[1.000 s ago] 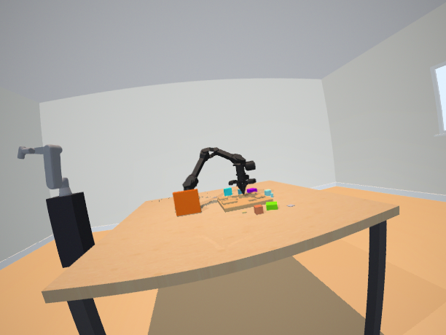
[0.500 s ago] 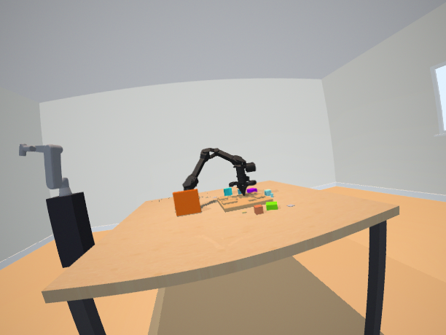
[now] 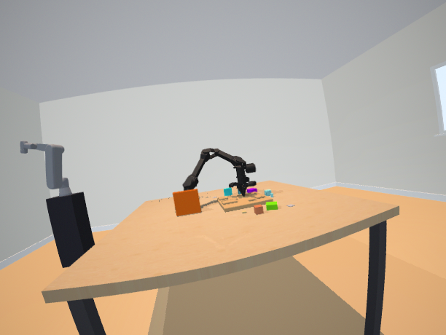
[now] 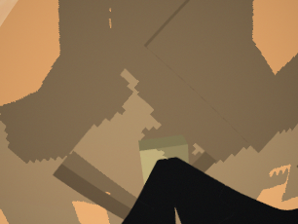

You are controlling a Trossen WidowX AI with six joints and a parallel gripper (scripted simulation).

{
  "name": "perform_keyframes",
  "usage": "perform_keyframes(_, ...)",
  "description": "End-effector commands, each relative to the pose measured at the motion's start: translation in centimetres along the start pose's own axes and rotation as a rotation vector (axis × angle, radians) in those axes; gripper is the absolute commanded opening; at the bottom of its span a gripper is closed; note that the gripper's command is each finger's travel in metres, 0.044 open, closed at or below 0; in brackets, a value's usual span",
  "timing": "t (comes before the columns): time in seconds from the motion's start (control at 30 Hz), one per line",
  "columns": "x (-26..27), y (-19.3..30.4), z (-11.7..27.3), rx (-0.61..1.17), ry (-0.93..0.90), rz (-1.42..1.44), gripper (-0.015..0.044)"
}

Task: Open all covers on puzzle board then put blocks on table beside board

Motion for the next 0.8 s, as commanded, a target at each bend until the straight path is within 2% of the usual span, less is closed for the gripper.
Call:
perform_keyframes(0.0,0.3,0.0,-0.2,-0.001,-0.005,-0.004,0.0000)
perform_keyframes(0.5,2.0,-0.1,-0.4,-0.001,-0.006,-0.003,0.0000)
perform_keyframes(0.63,2.0,-0.1,-0.4,0.000,-0.006,-0.155,0.0000)
perform_keyframes(0.77,2.0,-0.1,-0.4,-0.001,-0.006,-0.058,0.0000)
Point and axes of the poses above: the point midway between the two fingers, 35 mm back from their tips, its own z axis back along the fingers, its own x axis across the jaws, y = z × x, the point moved 3 cm from there along z, back along the fingers, and after that the axes turned 9 degrees about -z, right-handed, at the moved point
